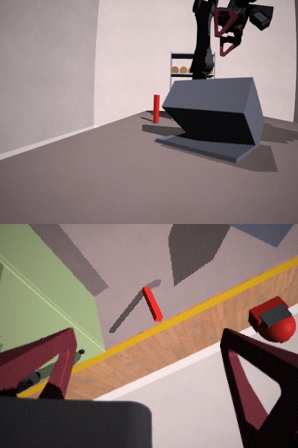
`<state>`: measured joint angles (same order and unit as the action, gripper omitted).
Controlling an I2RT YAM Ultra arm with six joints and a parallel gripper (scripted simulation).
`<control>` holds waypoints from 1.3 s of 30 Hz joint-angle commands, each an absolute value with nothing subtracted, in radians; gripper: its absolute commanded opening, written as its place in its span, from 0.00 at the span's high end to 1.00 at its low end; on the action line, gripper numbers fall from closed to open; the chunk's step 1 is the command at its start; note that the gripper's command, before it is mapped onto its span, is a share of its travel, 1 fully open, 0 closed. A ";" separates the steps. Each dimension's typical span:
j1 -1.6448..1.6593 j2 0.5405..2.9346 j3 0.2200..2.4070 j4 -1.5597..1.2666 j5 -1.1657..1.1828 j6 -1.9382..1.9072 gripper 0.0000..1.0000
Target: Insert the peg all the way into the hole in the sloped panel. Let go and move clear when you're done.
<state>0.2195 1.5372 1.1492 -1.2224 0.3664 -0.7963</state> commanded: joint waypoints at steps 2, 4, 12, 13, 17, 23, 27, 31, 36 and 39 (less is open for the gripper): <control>0.218 1.525 1.162 -1.220 0.368 -0.793 0.00; 0.218 1.525 1.162 -1.220 0.368 -0.793 0.00; 0.218 1.525 1.162 -1.220 0.368 -0.793 0.00; 0.218 1.525 1.162 -1.220 0.368 -0.793 0.00; 0.218 1.525 1.162 -1.220 0.368 -0.793 0.00; 0.142 1.575 1.126 -1.183 0.332 -0.720 0.00; 0.075 1.601 1.121 -1.156 0.304 -0.658 0.00; 0.008 1.626 1.125 -1.127 0.277 -0.597 0.00; -0.043 1.628 1.132 -1.105 0.254 -0.550 0.00; -0.089 1.662 1.104 -1.087 0.235 -0.499 0.00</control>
<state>-0.0483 1.6428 1.1240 -1.1297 0.2649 -0.5716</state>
